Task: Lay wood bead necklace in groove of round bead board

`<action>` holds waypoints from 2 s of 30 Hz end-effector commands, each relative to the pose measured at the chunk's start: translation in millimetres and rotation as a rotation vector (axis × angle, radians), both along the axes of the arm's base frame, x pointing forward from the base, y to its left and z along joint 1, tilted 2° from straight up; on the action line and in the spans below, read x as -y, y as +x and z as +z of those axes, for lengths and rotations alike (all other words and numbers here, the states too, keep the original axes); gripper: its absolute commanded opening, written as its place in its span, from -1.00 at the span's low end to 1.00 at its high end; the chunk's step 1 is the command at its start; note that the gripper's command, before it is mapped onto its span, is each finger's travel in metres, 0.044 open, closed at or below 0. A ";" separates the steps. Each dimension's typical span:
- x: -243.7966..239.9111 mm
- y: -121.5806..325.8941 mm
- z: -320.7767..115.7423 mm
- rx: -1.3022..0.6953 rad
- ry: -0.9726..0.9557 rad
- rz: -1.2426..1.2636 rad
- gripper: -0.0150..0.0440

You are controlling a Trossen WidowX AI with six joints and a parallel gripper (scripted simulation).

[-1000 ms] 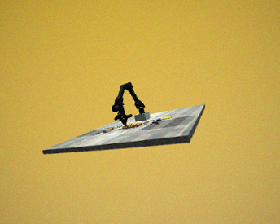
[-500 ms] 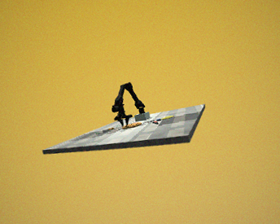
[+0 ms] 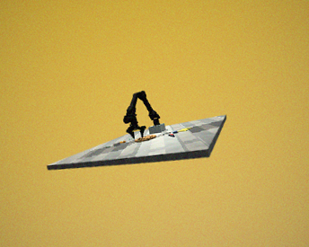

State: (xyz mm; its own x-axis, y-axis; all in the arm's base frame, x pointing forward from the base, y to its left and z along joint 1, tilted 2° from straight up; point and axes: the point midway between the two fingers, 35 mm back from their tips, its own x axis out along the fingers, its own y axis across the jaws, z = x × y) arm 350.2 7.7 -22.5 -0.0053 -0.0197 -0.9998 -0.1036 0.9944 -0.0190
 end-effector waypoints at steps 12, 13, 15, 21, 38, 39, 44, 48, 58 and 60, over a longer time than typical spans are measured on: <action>-0.8 -2.7 10.3 0.001 -0.002 -0.024 0.73; -1.6 -5.2 17.0 0.001 -0.002 -0.044 0.64; -2.8 -10.0 28.8 0.002 -0.003 -0.079 0.47; -3.1 -11.7 27.8 0.002 -0.003 -0.091 -0.07; -2.8 -9.3 9.9 0.009 -0.001 -0.087 -0.08; -2.8 -9.5 8.3 0.008 -0.001 -0.088 -0.08; -2.5 -10.8 0.0 0.005 -0.002 -0.089 -0.08; -2.3 -12.0 -6.2 0.002 -0.003 -0.091 -0.08; -2.8 -10.2 -5.2 0.006 0.000 -0.086 -0.35; -2.8 -10.2 -5.2 0.006 0.000 -0.086 -0.49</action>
